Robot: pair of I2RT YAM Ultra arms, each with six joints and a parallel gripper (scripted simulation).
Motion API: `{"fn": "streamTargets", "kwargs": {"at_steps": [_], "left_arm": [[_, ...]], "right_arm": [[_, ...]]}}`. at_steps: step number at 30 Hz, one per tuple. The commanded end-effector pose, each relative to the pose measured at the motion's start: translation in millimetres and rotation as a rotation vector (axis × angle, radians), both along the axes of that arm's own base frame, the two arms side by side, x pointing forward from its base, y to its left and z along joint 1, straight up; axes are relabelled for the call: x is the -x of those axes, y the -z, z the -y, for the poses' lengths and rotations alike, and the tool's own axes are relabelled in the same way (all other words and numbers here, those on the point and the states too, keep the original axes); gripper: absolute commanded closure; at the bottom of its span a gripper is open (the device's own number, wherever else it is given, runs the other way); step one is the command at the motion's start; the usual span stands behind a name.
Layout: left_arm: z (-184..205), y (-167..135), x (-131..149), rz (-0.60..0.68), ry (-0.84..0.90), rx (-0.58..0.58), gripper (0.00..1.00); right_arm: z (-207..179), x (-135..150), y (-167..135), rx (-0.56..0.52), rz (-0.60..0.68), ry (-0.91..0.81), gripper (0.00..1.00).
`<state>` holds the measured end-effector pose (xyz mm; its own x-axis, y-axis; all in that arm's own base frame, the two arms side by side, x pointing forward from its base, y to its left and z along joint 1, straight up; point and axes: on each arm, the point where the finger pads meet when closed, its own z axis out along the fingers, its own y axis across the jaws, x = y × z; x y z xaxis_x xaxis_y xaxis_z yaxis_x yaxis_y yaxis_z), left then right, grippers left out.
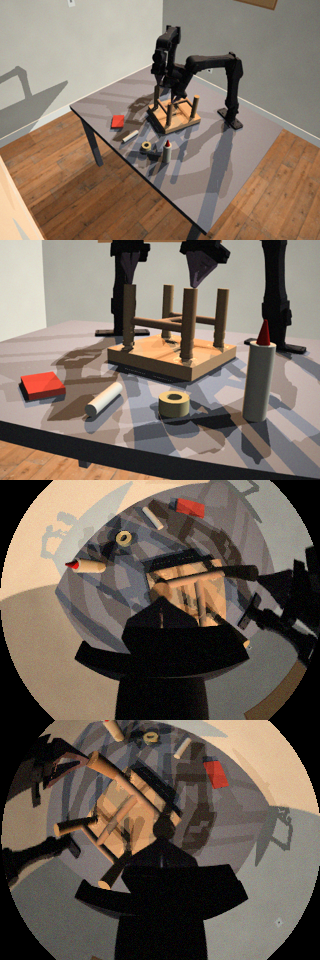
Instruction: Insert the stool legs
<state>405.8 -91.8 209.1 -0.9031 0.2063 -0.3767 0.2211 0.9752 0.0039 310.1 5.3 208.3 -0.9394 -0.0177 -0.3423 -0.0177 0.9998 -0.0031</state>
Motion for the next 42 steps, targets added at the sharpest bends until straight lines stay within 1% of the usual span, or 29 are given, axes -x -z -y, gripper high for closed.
{"fn": "streamTargets", "kwargs": {"at_steps": [1,4,5,6,7,19,21,22,23,24,25,26,28,29,30,35,36,38,39,40,42], "left_arm": [[-5.5,44.0,29.2,-0.191,0.002,-0.038,1.0],[-6.2,46.8,32.0,-0.206,0.002,-0.042,1.0],[0.3,-7.7,0.7,0.012,0.004,0.005,1.0],[0.7,-20.3,-0.9,0.051,0.004,0.015,1.0],[-2.1,19.0,10.2,-0.078,0.001,-0.017,1.0],[-6.3,49.9,31.6,-0.216,0.002,-0.044,1.0],[-6.3,49.9,31.6,-0.216,0.002,-0.044,1.0],[0.3,-10.1,-2.2,0.028,0.002,0.004,1.0],[-2.4,20.3,10.8,-0.084,0.001,-0.019,1.0],[-2.5,23.6,11.7,-0.092,0.001,-0.021,1.0],[-3.1,25.8,14.4,-0.108,0.001,-0.024,1.0],[-3.3,28.4,15.7,-0.118,0.001,-0.026,1.0],[-4.0,33.3,19.4,-0.142,0.001,-0.03,1.0],[-4.3,35.8,21.2,-0.153,0.001,-0.033,1.0],[-4.6,38.3,22.8,-0.164,0.002,-0.035,1.0],[-6.4,49.8,32.3,-0.223,0.002,-0.046,1.0],[-0.1,-20.2,-1.8,0.054,0.002,0.007,1.0],[-0.1,-20.2,-1.8,0.054,0.002,0.007,1.0],[0.0,3.7,-1.6,-0.012,0.002,-0.007,1.0],[-2.4,20.9,10.9,-0.086,0.001,-0.02,1.0],[-2.3,28.7,11.0,-0.094,0.001,-0.021,1.0]], "right_arm": [[-0.6,20.7,33.4,0.0,-0.156,0.0,1.0],[-0.6,23.7,35.6,0.0,-0.172,-0.001,1.0],[2.1,3.8,1.9,0.008,-0.019,0.004,1.0],[2.6,5.9,-5.7,0.003,-0.001,0.006,1.0],[0.8,9.4,16.7,0.004,-0.079,0.001,1.0],[0.1,29.6,39.1,0.0,-0.201,0.0,1.0],[0.1,29.6,39.1,0.0,-0.201,0.0,1.0],[1.5,9.0,8.2,0.004,-0.053,0.002,1.0],[3.1,6.9,0.3,0.003,-0.023,0.007,1.0],[3.1,3.5,-4.6,0.003,0.0,0.007,1.0],[3.1,3.8,-3.8,0.003,-0.002,0.007,1.0],[3.1,3.2,2.1,0.003,-0.022,0.007,1.0],[3.1,11.0,8.2,0.004,-0.056,0.007,1.0],[0.9,16.3,22.9,0.004,-0.118,0.001,1.0],[0.8,19.0,23.6,0.004,-0.133,0.001,1.0],[0.4,18.8,41.8,0.002,-0.15,0.0,1.0],[3.2,16.4,13.8,0.004,-0.069,0.007,1.0],[3.2,16.4,13.8,0.004,-0.069,0.007,1.0],[1.5,9.7,14.5,0.004,-0.068,0.002,1.0],[3.1,7.5,16.1,0.004,-0.068,0.007,1.0],[3.2,13.4,17.4,0.004,-0.094,0.007,1.0]]}}
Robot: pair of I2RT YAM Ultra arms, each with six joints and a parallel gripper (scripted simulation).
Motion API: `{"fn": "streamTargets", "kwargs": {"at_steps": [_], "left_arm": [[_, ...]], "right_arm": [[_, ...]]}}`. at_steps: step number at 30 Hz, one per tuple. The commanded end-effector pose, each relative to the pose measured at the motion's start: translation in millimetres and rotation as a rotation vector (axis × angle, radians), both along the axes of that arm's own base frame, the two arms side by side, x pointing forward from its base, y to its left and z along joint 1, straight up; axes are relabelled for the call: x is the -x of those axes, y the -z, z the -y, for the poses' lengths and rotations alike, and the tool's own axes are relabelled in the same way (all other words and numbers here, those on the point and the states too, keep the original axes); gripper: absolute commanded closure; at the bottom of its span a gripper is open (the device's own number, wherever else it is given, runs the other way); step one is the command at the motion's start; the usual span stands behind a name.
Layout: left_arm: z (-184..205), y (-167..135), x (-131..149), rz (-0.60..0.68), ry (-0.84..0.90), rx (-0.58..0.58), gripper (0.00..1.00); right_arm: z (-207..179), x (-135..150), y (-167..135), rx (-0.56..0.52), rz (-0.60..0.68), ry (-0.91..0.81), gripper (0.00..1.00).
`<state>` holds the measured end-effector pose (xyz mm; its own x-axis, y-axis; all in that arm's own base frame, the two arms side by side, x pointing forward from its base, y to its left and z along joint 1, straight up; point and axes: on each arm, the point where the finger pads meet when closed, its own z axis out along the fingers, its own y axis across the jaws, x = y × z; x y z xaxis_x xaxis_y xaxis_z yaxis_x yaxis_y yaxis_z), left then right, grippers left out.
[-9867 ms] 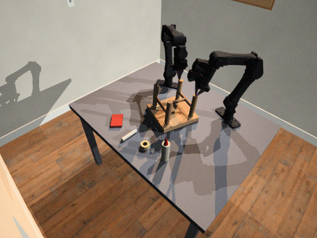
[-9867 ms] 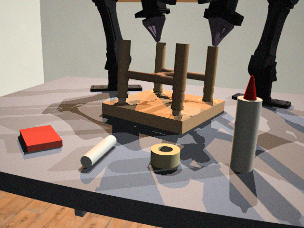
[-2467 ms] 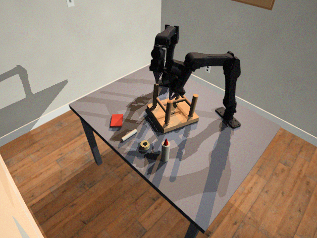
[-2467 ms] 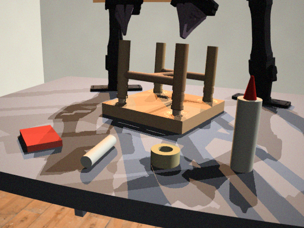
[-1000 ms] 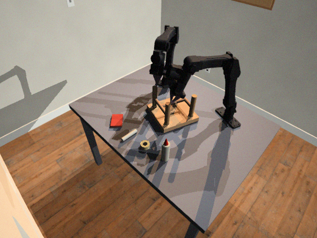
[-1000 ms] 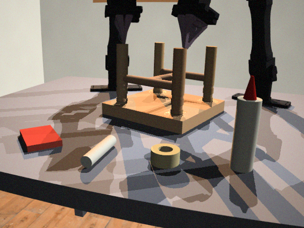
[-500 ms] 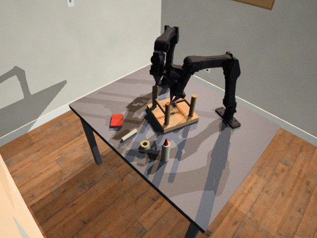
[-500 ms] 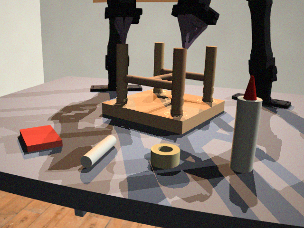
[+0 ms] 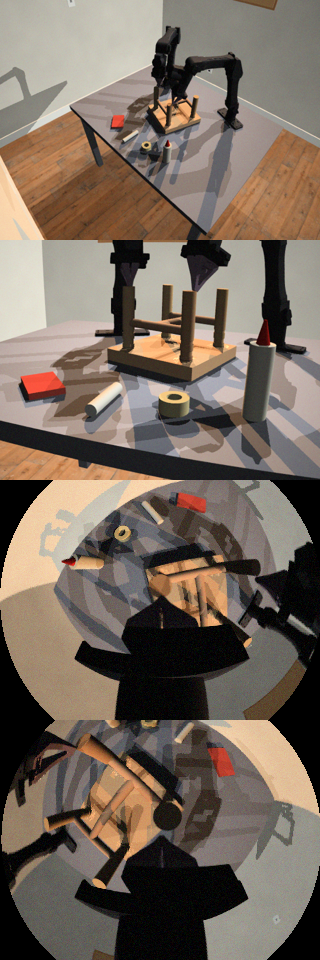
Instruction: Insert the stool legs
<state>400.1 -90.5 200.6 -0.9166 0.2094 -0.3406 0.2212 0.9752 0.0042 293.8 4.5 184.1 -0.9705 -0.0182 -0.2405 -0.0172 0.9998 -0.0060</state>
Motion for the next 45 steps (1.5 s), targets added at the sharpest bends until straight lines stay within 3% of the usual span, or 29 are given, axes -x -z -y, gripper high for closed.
{"fn": "streamTargets", "kwargs": {"at_steps": [1,9,10,18,19,25,26,27,30,32,35,38,40,41,45], "left_arm": [[-1.9,22.1,10.0,-0.08,0.001,-0.017,1.0],[-4.6,41.3,24.8,-0.172,0.002,-0.034,1.0],[2.2,-3.3,-13.1,0.031,0.002,0.001,1.0],[-2.3,24.9,11.6,-0.097,0.001,-0.021,1.0],[-2.6,27.3,13.3,-0.109,0.001,-0.023,1.0],[-4.3,41.6,23.5,-0.176,0.002,-0.035,1.0],[-0.5,-7.4,-1.8,0.031,0.002,0.001,1.0],[-1.0,3.6,0.2,-0.009,0.002,-0.008,1.0],[0.2,-2.9,-4.2,-0.001,0.002,-0.006,1.0],[-1.7,-26.3,5.6,0.039,0.002,0.002,1.0],[-1.6,-28.8,7.3,0.035,0.003,0.001,1.0],[0.4,-12.5,-0.6,-0.002,0.004,-0.007,1.0],[0.1,-20.8,1.6,0.016,0.004,-0.003,1.0],[1.5,-35.4,-4.1,0.084,0.004,0.013,1.0],[-0.2,-37.4,4.8,0.055,0.004,0.006,1.0]], "right_arm": [[2.4,-3.0,-6.6,0.0,0.013,0.006,1.0],[-0.3,7.8,28.0,-0.002,-0.073,0.0,1.0],[2.4,3.2,8.9,0.0,-0.027,0.006,1.0],[2.4,0.0,-3.7,0.0,0.02,0.006,1.0],[0.2,11.5,19.8,0.001,-0.081,0.0,1.0],[-0.2,13.3,37.9,-0.002,-0.109,0.0,1.0],[2.4,9.0,15.5,0.0,-0.042,0.006,1.0],[2.4,4.7,8.7,0.0,-0.01,0.006,1.0],[2.4,2.9,4.8,0.0,0.004,0.006,1.0],[2.4,9.2,22.5,0.001,-0.082,0.006,1.0],[2.4,9.7,12.2,0.0,-0.039,0.006,1.0],[2.4,9.0,14.1,0.0,-0.045,0.006,1.0],[2.4,9.1,14.0,0.0,-0.045,0.006,1.0],[2.4,9.1,14.0,0.0,-0.045,0.006,1.0],[2.4,9.1,14.0,0.0,-0.045,0.006,1.0]]}}
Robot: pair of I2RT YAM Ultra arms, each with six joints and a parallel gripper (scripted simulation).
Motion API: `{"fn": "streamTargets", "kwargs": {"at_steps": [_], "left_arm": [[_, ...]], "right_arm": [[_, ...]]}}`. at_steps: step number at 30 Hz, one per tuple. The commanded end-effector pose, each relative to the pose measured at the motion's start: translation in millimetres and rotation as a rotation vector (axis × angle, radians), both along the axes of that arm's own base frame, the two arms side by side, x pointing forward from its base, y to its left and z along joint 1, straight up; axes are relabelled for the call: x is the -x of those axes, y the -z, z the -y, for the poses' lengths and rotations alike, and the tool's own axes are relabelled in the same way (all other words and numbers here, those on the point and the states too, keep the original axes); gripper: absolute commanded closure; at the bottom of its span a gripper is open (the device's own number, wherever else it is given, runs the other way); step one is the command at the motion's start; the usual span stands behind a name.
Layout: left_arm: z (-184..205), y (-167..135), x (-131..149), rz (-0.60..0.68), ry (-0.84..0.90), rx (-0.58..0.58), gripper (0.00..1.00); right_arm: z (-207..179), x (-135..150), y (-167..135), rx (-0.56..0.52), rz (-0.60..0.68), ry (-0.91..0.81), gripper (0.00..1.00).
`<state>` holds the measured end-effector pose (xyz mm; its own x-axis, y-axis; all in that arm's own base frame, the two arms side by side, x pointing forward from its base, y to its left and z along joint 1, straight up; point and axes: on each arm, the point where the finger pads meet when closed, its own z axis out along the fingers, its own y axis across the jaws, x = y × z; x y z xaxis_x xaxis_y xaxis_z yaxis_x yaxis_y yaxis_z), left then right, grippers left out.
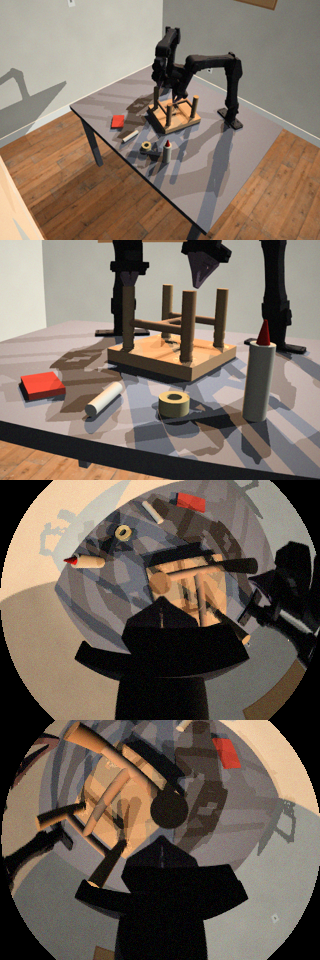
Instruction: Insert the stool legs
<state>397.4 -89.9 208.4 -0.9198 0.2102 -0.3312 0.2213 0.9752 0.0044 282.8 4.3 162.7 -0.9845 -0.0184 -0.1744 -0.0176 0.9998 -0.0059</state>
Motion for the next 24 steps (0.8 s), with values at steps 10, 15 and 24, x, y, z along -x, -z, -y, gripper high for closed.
{"fn": "streamTargets", "kwargs": {"at_steps": [10,15,24], "left_arm": [[-3.7,-60.8,22.9,0.036,-0.001,0.005,1.0],[-1.5,-47.3,11.2,0.06,0.0,0.011,1.0],[-0.1,-55.5,4.7,0.08,0.0,0.015,1.0]], "right_arm": [[2.3,-1.9,-7.3,-0.001,0.022,0.006,1.0],[2.3,-1.9,-7.3,-0.001,0.022,0.006,1.0],[2.3,-1.9,-7.3,-0.001,0.022,0.006,1.0]]}}
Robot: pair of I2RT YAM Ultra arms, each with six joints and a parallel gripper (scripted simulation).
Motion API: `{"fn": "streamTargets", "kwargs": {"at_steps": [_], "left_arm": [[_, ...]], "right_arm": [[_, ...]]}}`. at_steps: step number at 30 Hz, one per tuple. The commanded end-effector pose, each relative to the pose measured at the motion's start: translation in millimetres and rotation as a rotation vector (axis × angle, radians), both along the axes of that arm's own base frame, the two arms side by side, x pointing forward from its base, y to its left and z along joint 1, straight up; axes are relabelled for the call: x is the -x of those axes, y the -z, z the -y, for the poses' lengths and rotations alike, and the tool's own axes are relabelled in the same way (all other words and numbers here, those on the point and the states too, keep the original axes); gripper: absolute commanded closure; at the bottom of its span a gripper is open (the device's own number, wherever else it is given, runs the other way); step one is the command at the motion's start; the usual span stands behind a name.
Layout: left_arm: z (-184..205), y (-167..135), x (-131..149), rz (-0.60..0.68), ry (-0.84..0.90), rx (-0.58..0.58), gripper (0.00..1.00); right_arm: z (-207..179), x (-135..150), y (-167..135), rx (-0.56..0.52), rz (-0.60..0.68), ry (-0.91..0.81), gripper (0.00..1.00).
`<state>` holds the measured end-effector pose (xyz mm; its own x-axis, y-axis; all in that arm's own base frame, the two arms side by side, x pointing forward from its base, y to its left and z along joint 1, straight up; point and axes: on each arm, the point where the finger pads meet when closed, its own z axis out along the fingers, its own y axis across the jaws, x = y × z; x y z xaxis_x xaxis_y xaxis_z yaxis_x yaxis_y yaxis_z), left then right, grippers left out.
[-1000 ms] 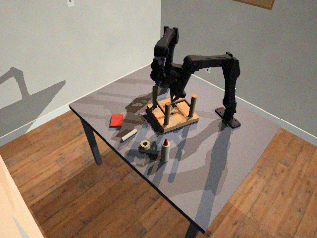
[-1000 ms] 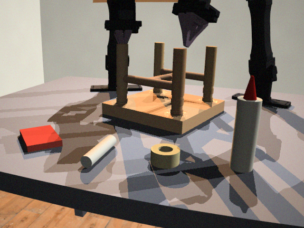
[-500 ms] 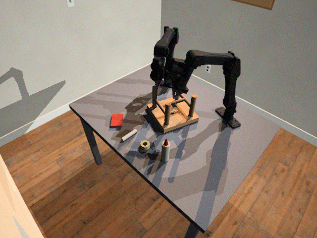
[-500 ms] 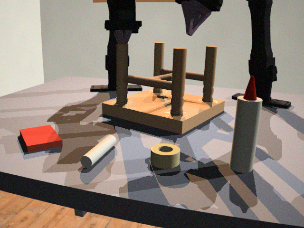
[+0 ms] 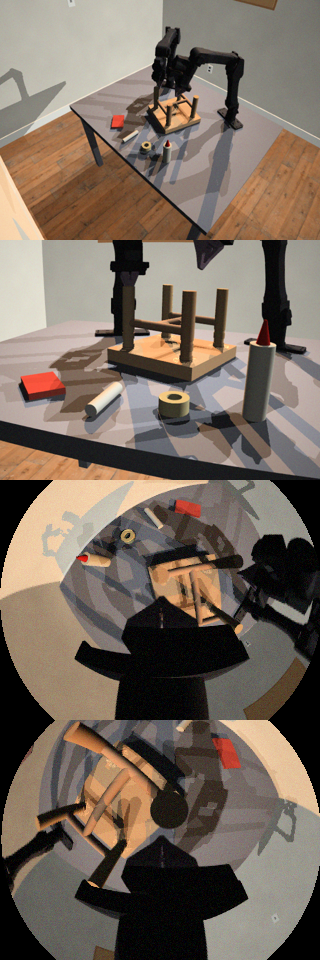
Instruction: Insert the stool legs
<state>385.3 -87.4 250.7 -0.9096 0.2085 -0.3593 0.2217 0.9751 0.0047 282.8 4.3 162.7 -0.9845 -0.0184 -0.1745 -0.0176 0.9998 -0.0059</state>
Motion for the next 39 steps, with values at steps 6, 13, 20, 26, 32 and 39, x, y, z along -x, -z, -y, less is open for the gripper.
{"fn": "streamTargets", "kwargs": {"at_steps": [6,13,20,26,32,39], "left_arm": [[2.4,-13.2,-7.4,0.051,-0.001,0.009,1.0],[2.4,-13.2,-7.4,0.051,-0.001,0.009,1.0],[2.4,-13.2,-7.4,0.051,-0.001,0.009,1.0],[2.4,-13.2,-7.4,0.051,-0.001,0.009,1.0],[2.4,-13.2,-7.4,0.051,-0.001,0.009,1.0],[28.5,-32.5,21.1,0.059,0.086,0.028,1.0]], "right_arm": [[1.7,3.2,-16.4,-0.001,0.012,0.006,1.0],[0.5,1.7,-14.5,0.0,0.01,0.002,1.0],[-2.7,12.6,-43.3,0.001,-0.038,-0.002,1.0],[1.3,14.8,-44.9,0.0,-0.016,0.012,1.0],[2.0,13.8,-46.4,0.0,-0.014,0.012,1.0],[-0.7,1.8,-54.2,-0.007,0.001,0.006,1.0]]}}
